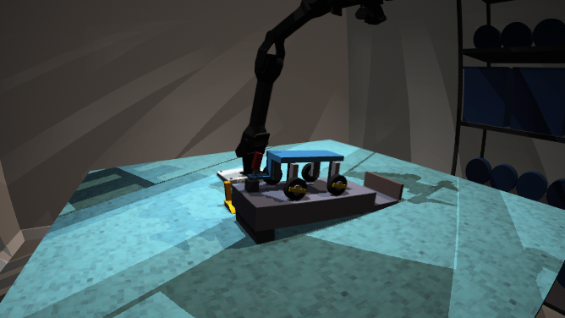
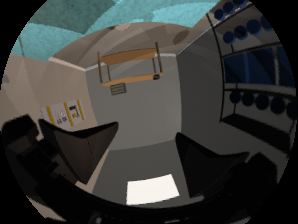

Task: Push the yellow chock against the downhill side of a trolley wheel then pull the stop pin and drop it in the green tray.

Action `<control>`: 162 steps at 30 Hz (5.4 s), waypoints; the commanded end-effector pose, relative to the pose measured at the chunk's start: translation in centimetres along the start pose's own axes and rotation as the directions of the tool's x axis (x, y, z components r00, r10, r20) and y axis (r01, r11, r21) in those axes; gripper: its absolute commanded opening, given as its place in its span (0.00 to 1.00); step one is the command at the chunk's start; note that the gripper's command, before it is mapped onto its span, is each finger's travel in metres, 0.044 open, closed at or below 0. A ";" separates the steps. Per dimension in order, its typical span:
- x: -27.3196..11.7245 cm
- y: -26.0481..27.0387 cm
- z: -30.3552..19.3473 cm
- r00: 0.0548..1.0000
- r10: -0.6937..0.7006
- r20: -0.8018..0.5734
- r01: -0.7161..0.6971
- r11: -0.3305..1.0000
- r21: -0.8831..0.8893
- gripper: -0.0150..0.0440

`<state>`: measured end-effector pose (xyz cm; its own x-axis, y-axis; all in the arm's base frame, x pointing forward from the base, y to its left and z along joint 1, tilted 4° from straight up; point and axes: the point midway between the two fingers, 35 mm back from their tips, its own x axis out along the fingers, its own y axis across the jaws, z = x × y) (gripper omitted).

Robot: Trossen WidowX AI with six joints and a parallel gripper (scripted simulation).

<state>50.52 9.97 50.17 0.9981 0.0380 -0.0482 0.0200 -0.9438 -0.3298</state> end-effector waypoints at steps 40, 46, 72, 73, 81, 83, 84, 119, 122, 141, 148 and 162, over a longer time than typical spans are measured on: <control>-8.5 27.8 14.1 0.641 0.521 0.563 -0.303 -0.503 0.810 0.58; -11.9 30.8 16.5 0.536 0.548 0.642 -0.077 -0.726 0.684 0.58; -28.6 36.5 26.5 0.069 0.412 0.908 0.977 -0.211 0.021 0.58; -29.3 36.4 26.9 0.053 0.399 0.915 0.988 -0.151 0.008 0.58; -32.1 36.1 28.4 -0.012 0.334 0.943 0.992 0.124 -0.032 0.58; -32.1 36.1 28.4 -0.012 0.334 0.943 0.992 0.124 -0.032 0.58; -32.1 36.1 28.5 -0.012 0.334 0.943 0.992 0.124 -0.032 0.58; -32.2 38.4 34.9 -0.012 0.334 0.943 0.992 0.124 -0.032 0.58; -32.2 38.5 35.3 -0.012 0.334 0.943 0.992 0.124 -0.032 0.58; -32.2 38.6 35.5 -0.012 0.334 0.943 0.992 0.124 -0.032 0.58; -32.2 38.6 35.5 -0.012 0.334 0.943 0.992 0.124 -0.032 0.58; -32.2 39.2 37.0 -0.012 0.334 0.943 0.992 0.125 -0.031 0.58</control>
<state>17.31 -16.39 4.83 -0.0454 -0.0242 -0.9987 0.9945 -0.0951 -0.0429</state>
